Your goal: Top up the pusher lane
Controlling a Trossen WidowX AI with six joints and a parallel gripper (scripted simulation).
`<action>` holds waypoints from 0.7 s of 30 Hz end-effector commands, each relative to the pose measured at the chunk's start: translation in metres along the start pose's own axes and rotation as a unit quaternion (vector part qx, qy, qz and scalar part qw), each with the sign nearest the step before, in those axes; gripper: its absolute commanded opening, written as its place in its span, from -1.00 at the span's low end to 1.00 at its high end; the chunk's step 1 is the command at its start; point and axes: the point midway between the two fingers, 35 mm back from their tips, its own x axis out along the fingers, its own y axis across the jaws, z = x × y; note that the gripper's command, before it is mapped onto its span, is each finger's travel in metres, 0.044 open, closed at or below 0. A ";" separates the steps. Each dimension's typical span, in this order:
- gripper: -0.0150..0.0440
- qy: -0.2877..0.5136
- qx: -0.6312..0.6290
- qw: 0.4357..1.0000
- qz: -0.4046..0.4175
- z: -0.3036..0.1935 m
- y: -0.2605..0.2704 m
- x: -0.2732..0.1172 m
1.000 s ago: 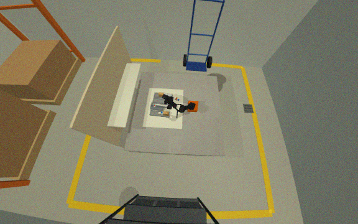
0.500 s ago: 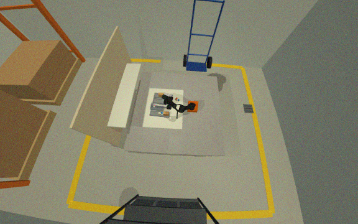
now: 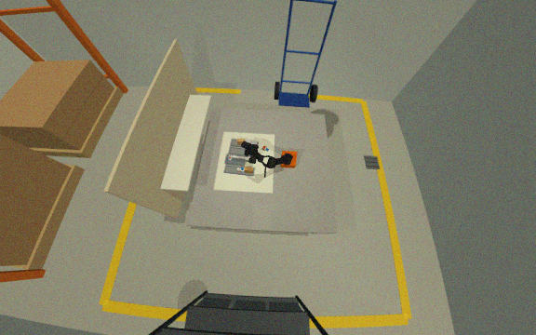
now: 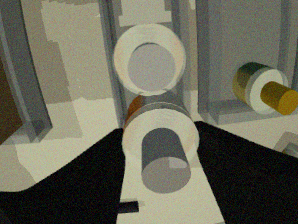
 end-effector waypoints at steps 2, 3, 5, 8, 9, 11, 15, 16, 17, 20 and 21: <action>-0.49 -0.011 -0.006 1.000 0.002 0.009 0.002 -0.003; -0.49 -0.011 -0.006 1.000 0.002 0.010 0.002 -0.004; -0.49 -0.011 -0.006 1.000 0.002 0.011 0.002 -0.004; -0.49 -0.011 -0.006 1.000 0.002 0.012 0.002 -0.004; -0.49 -0.011 -0.006 1.000 0.002 0.012 0.003 -0.004; -0.49 -0.011 -0.006 1.000 0.002 0.013 0.003 -0.005; -0.49 -0.011 -0.006 1.000 0.002 0.015 0.003 -0.006; -0.49 -0.011 -0.006 1.000 0.002 0.015 0.003 -0.006; -0.49 -0.011 -0.006 1.000 0.002 0.015 0.003 -0.006; -0.49 -0.011 -0.006 1.000 0.002 0.016 0.003 -0.007; -0.49 -0.011 -0.006 1.000 0.002 0.016 0.003 -0.007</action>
